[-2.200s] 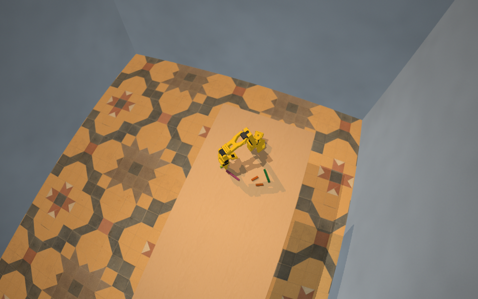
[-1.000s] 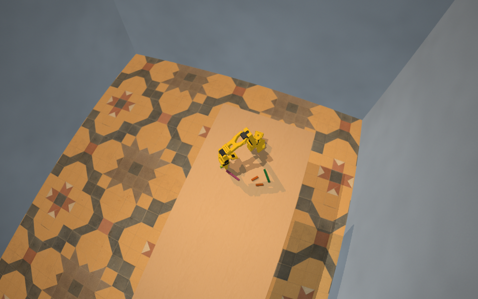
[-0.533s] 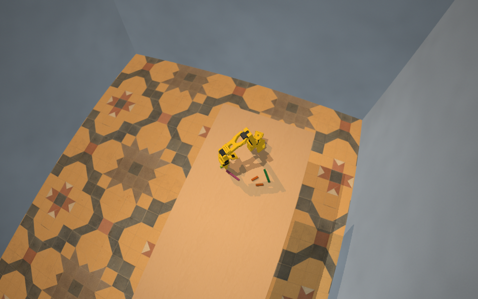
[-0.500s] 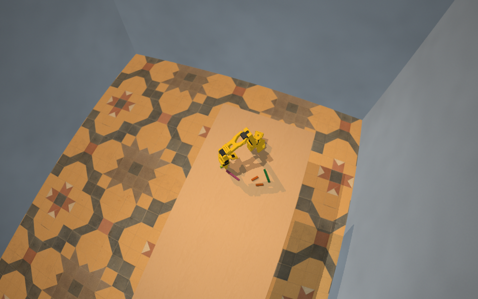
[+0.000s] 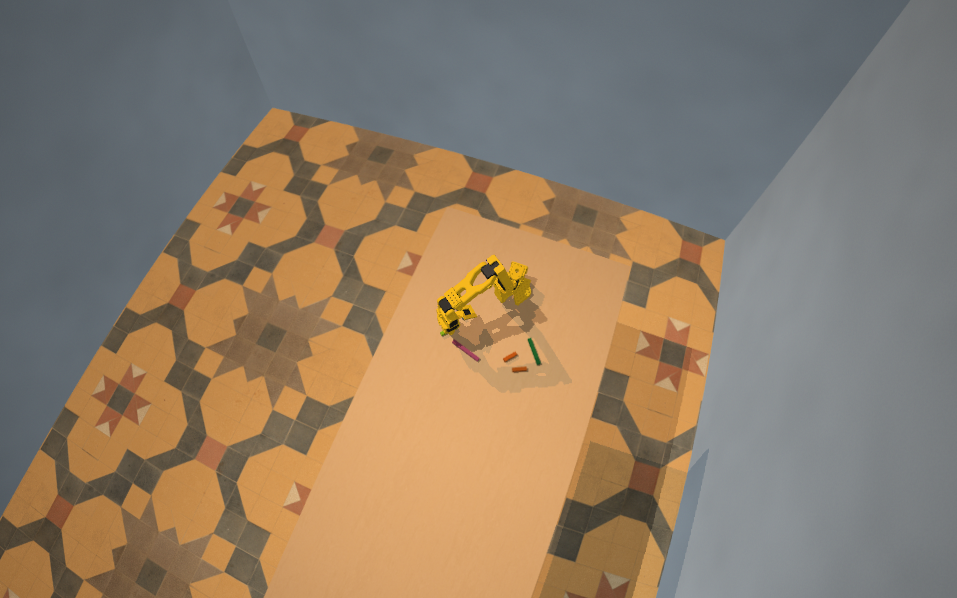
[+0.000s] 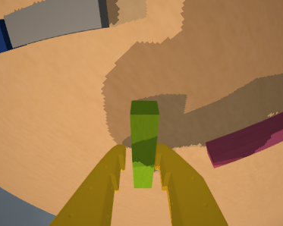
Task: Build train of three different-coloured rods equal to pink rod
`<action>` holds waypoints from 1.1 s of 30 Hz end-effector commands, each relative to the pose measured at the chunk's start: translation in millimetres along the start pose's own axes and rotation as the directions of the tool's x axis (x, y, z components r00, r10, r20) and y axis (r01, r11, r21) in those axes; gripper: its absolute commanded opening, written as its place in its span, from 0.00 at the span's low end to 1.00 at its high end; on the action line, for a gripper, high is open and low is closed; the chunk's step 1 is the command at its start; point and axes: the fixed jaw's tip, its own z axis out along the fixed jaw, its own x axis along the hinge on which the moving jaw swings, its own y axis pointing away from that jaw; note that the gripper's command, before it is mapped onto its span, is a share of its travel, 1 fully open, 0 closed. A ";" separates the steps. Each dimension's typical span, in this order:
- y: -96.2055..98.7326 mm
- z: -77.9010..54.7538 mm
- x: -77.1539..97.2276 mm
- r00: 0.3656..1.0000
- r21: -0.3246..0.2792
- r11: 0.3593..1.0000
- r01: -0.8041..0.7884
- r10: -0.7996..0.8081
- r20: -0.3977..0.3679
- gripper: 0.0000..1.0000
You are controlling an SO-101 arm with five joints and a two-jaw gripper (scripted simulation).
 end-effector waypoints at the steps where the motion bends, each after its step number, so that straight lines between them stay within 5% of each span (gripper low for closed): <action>1: -1.5 -10.8 9.1 0.998 0.007 1.000 0.007 -0.006 -0.065 0.05; 33: -1.5 -10.8 9.1 0.998 0.007 1.000 0.007 -0.006 -0.065 0.00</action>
